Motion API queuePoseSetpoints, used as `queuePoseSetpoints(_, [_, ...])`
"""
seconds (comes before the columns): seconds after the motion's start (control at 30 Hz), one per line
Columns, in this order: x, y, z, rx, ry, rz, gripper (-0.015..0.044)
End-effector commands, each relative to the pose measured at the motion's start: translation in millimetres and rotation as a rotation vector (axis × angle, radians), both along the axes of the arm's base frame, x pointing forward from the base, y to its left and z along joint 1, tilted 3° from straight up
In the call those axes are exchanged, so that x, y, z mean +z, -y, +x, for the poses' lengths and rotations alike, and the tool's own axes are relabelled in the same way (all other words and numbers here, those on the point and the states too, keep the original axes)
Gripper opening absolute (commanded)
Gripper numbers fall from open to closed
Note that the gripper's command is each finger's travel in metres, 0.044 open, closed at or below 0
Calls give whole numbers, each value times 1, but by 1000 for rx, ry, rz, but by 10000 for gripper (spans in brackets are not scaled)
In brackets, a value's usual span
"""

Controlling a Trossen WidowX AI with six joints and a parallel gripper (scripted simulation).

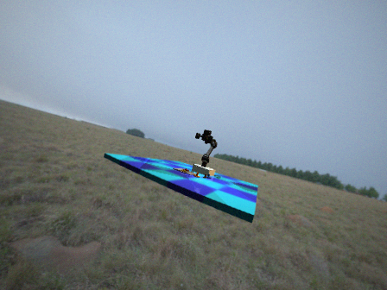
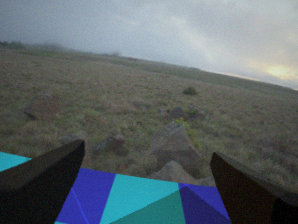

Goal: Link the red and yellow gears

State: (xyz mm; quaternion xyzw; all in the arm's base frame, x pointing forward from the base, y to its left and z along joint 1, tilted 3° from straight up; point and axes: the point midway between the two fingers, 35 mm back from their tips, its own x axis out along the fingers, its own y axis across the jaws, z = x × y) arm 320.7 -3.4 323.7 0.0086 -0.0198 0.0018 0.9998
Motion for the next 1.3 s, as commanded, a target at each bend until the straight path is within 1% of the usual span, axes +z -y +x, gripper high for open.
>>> queuePoseSetpoints(0.0, [-1, 0, 1, 1, -6, 0, 426])
queuePoseSetpoints(0.03, [-4, -2, 3, 5, -24, 1, 440])
queuePoseSetpoints(0.13, [-28, -12, 19, 34, -151, 6, 440])
queuePoseSetpoints(0.27, [-85, -40, 42, 97, -436, 7, 440])
queuePoseSetpoints(0.4, [-145, -71, 49, 157, -736, 15, 440])
queuePoseSetpoints(0.5, [-188, -93, 43, 187, -961, 6, 440])
queuePoseSetpoints(0.6, [-230, -116, 28, 215, -1191, -25, 440])
queuePoseSetpoints(0.77, [-282, -138, -5, 190, -1544, -93, 440])
queuePoseSetpoints(0.83, [-288, -140, -11, 181, -1591, -105, 440])
queuePoseSetpoints(1.0, [-287, -141, -11, 182, -1591, -105, 440])
queuePoseSetpoints(1.1, [-301, -142, -11, 182, -1591, -105, 440])
queuePoseSetpoints(1.27, [-304, -142, -11, 182, -1591, -105, 440])
